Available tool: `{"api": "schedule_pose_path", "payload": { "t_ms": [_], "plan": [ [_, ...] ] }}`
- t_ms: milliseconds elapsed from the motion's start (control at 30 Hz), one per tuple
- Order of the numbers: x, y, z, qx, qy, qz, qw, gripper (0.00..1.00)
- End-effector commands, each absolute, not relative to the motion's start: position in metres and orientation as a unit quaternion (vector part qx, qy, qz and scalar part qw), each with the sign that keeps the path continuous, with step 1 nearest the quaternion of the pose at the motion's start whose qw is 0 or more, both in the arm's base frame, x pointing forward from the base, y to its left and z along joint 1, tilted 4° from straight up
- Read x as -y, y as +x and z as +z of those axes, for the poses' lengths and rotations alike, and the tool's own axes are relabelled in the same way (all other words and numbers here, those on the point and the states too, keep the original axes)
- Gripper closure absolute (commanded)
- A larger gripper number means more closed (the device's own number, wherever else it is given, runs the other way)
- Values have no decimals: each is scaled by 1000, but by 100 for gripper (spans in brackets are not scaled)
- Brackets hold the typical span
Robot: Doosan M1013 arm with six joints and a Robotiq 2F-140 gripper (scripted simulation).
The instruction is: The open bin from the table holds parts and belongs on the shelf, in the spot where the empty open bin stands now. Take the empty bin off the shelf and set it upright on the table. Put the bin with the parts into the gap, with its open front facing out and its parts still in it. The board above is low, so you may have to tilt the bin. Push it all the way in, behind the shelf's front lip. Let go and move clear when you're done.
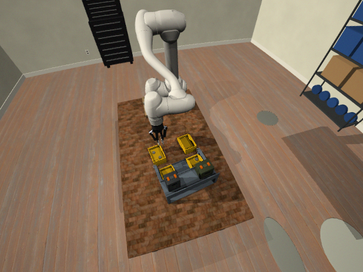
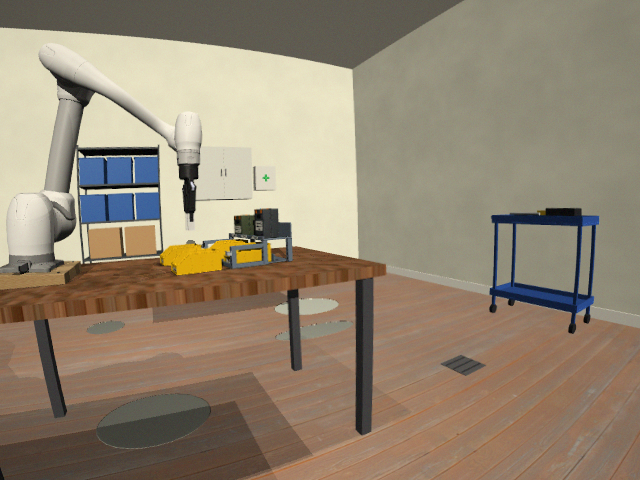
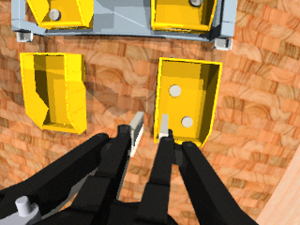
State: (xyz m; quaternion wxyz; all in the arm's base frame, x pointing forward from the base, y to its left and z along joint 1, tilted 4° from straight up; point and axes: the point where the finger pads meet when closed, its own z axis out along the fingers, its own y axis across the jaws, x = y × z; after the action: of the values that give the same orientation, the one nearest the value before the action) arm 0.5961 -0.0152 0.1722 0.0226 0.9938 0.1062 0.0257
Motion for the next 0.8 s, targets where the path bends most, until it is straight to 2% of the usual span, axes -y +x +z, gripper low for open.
{"api": "schedule_pose_path", "payload": {
  "t_ms": [0,767],
  "plan": [
    [16,599,177,-105,994,28,21,76],
    [16,599,169,-105,994,28,21,76]
  ]
}}
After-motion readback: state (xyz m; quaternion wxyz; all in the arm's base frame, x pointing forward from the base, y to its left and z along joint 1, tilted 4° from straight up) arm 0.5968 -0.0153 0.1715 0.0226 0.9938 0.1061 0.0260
